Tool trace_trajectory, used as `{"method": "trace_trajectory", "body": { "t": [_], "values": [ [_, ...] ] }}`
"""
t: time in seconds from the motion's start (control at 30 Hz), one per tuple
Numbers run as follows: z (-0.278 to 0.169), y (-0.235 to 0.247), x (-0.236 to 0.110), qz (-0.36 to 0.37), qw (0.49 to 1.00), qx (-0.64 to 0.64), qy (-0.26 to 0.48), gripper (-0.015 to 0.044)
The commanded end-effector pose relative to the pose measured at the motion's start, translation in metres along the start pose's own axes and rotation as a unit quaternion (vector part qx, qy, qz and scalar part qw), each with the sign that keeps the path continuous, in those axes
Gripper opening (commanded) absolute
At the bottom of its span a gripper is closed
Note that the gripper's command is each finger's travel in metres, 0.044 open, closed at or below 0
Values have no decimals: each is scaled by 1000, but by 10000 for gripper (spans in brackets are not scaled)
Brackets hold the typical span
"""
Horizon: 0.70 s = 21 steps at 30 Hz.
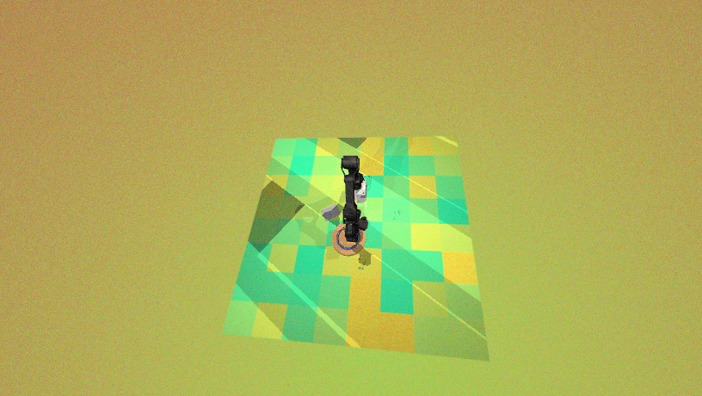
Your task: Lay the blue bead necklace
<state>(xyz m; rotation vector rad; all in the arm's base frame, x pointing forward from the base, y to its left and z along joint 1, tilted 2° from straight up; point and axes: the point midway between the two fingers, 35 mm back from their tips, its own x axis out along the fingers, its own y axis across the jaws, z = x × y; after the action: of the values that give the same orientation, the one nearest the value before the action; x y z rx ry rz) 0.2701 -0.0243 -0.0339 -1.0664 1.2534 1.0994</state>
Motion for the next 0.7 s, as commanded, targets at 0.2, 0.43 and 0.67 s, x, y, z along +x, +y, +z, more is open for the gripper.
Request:
{"method": "trace_trajectory", "body": {
  "t": [0.2, 0.43, 0.67],
  "values": [
    [1, 4, -5, -2, 1000, -2, -1, 0],
    [2, 8, -3, -2, 1000, -2, -1, 0],
    [2, 8, 4, -2, 1000, -2, -1, 0]
  ]
}}
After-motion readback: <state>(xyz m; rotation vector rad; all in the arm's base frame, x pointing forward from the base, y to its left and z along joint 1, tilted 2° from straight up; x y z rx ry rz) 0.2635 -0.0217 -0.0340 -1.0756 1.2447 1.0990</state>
